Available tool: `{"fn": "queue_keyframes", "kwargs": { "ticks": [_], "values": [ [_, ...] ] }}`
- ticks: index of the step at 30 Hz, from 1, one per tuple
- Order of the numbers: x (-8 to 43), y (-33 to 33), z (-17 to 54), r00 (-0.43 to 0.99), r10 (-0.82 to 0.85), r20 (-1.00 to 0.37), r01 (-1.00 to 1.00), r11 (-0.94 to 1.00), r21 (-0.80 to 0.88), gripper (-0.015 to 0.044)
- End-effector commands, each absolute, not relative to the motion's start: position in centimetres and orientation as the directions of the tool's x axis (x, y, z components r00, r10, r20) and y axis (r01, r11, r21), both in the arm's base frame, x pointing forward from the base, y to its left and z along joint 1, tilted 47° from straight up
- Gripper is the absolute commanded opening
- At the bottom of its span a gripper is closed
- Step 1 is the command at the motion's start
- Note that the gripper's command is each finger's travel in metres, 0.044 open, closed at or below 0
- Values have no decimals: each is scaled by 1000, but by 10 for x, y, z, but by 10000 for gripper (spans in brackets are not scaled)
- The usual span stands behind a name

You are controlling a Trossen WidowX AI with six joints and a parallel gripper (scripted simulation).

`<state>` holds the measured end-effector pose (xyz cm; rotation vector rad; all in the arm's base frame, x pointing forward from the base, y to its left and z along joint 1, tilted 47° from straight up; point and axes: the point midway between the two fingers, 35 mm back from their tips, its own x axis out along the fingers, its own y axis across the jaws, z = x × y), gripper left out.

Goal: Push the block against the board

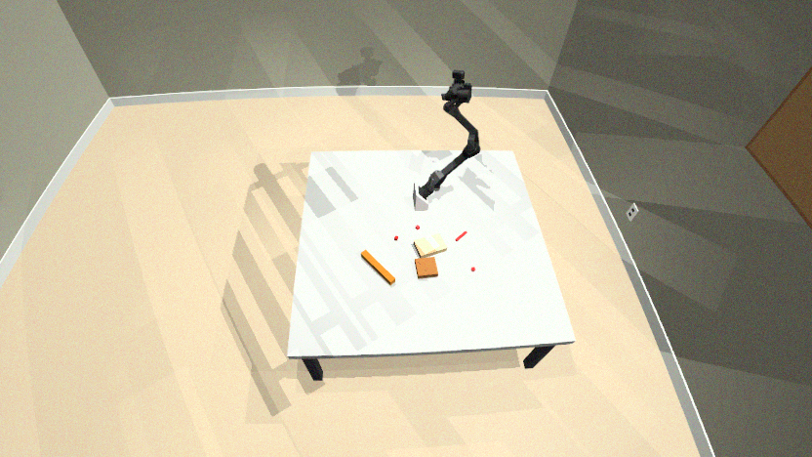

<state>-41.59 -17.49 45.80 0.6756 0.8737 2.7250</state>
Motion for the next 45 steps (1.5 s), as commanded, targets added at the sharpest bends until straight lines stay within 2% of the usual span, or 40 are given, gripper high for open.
{"fn": "queue_keyframes", "kwargs": {
  "ticks": [1, 11, 22, 28, 34, 45],
  "values": [
    [-413, -205, 447, -907, 240, 347, -9, -834, 552, 0],
    [-394, -279, 416, -957, 49, 285, 107, -856, 505, 0],
    [-350, -370, 382, -943, -252, 216, 323, -844, 428, 0],
    [-314, -416, 361, -896, -415, 159, 444, -823, 355, 0],
    [-290, -441, 346, -856, -504, 118, 513, -794, 326, 0],
    [-203, -508, 291, -681, -731, -49, 702, -670, 239, 0]
  ]
}}
